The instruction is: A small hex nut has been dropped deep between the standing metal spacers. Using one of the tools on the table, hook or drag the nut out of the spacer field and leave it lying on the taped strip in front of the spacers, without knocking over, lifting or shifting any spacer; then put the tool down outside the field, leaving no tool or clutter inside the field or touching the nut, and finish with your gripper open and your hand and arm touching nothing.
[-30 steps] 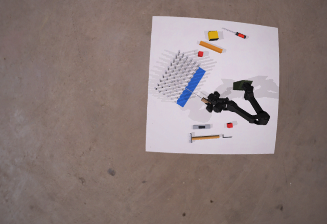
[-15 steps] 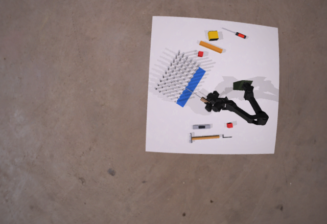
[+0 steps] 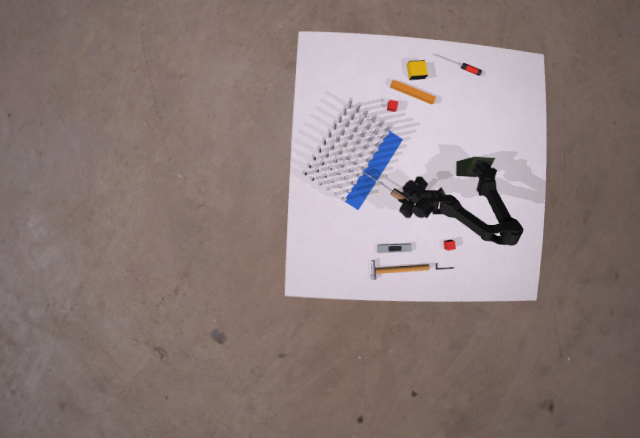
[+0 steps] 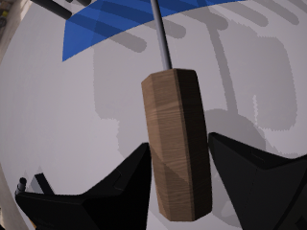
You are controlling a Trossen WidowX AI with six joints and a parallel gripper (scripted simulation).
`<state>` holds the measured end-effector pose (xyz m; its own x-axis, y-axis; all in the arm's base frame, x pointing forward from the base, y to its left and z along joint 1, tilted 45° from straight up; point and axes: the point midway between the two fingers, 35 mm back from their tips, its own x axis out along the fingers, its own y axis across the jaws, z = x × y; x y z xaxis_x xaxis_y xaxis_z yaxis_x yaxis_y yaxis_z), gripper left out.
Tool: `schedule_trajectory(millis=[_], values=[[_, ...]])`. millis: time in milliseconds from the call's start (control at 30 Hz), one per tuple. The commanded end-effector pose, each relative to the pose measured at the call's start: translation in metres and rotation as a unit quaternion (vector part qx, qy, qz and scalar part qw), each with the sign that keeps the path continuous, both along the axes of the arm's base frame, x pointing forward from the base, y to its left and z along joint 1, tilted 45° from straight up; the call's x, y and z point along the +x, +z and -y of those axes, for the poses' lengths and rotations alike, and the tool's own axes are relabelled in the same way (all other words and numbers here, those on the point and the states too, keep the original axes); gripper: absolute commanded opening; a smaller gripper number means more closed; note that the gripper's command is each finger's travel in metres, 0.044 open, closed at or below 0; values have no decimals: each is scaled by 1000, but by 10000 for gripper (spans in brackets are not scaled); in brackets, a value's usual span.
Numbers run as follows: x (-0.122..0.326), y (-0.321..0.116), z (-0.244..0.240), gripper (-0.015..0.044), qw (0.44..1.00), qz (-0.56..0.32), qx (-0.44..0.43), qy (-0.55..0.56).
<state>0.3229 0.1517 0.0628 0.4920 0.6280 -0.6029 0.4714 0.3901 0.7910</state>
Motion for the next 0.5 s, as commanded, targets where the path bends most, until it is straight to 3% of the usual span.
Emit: schedule_trajectory(millis=[0, 467], values=[[3, 0, 0, 0, 1000, 4, 0, 2], [11, -3, 3, 0, 1000, 4, 0, 3]])
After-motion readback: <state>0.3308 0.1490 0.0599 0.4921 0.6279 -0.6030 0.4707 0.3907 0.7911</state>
